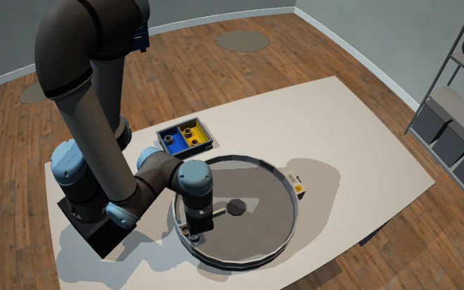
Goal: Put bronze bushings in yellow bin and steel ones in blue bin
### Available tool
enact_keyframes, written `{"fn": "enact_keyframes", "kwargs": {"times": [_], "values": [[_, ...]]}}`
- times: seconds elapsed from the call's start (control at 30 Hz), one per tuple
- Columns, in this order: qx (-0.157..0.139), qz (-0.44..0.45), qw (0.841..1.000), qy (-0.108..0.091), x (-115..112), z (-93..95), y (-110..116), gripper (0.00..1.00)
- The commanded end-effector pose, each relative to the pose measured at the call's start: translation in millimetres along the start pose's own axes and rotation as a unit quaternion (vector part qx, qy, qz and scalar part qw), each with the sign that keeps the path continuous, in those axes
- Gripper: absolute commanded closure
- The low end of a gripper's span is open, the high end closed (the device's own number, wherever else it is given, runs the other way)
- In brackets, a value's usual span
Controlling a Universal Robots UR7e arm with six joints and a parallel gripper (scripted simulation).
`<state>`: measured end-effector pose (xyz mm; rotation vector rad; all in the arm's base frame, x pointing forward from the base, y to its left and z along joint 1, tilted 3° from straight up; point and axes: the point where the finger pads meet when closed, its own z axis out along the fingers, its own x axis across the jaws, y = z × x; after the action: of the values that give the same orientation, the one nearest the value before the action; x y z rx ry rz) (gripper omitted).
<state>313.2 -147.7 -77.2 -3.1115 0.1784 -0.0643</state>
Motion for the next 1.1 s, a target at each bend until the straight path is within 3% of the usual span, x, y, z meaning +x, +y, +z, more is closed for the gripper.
{"fn": "enact_keyframes", "kwargs": {"times": [0.0,1.07], "values": [[0.000,0.000,1.000,0.000,0.3,-2.6,0.3,1.00],[0.000,0.000,1.000,0.000,0.3,-11.6,0.3,1.00]]}}
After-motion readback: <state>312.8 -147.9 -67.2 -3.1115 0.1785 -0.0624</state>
